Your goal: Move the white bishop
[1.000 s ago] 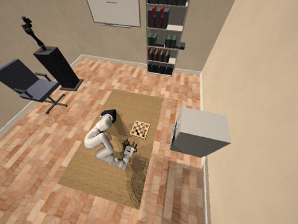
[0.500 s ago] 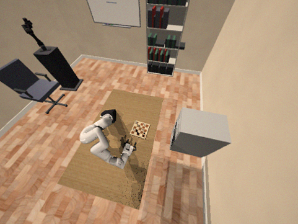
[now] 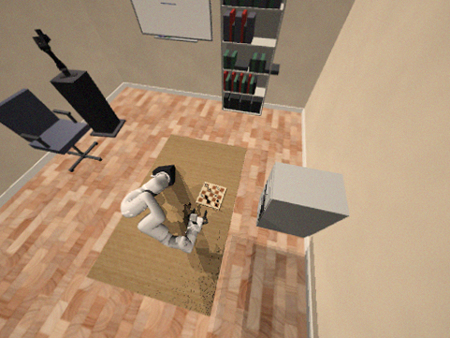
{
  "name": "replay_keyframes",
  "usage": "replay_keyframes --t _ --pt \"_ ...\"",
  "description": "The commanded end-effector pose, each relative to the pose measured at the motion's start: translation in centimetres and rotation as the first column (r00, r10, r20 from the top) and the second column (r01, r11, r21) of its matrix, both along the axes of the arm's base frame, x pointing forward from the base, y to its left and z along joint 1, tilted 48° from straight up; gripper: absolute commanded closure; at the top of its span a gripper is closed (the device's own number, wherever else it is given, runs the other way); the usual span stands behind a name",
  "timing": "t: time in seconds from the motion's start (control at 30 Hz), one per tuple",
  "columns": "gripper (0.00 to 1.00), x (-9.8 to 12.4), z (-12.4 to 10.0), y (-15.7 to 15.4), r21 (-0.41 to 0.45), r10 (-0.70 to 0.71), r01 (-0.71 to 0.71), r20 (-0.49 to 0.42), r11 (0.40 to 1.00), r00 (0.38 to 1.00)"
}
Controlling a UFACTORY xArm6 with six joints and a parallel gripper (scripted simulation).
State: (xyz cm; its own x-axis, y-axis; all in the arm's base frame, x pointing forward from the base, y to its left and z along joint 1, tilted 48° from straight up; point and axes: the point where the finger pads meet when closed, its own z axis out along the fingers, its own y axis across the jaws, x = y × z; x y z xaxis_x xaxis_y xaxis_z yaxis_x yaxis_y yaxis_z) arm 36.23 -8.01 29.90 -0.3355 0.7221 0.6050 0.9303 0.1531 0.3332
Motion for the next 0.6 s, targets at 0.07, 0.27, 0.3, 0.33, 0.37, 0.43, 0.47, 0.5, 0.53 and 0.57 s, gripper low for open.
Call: replay_keyframes --t 0.07,0.27,0.3,0.33,0.37,0.43,0.47,0.5,0.53,0.57 --pt "0.00 1.1 -2.2 2.5 -0.146 0.284 -0.283 -0.018 0.948 0.959" --pt "0.00 2.8 -5.7 6.2 -0.297 0.577 -0.573 -0.086 0.763 0.812" --pt "0.00 2.8 -5.7 6.2 -0.318 0.615 -0.613 -0.104 0.724 0.781" --pt "0.00 2.8 -5.7 6.2 -0.333 0.645 -0.643 -0.120 0.690 0.755" --pt "0.00 3.3 -6.7 7.3 -0.355 0.688 -0.684 -0.138 0.637 0.712" --pt "0.00 3.8 -7.8 8.4 -0.387 0.751 -0.746 -0.175 0.542 0.637" --pt "0.00 3.8 -7.8 8.4 -0.402 0.777 -0.772 -0.197 0.492 0.598" --pt "0.00 3.8 -7.8 8.4 -0.411 0.794 -0.791 -0.215 0.454 0.568" --pt "0.00 4.3 -8.8 9.5 -0.427 0.824 -0.818 -0.238 0.386 0.514" --pt "0.00 4.3 -8.8 9.5 -0.427 0.824 -0.818 -0.238 0.386 0.514"
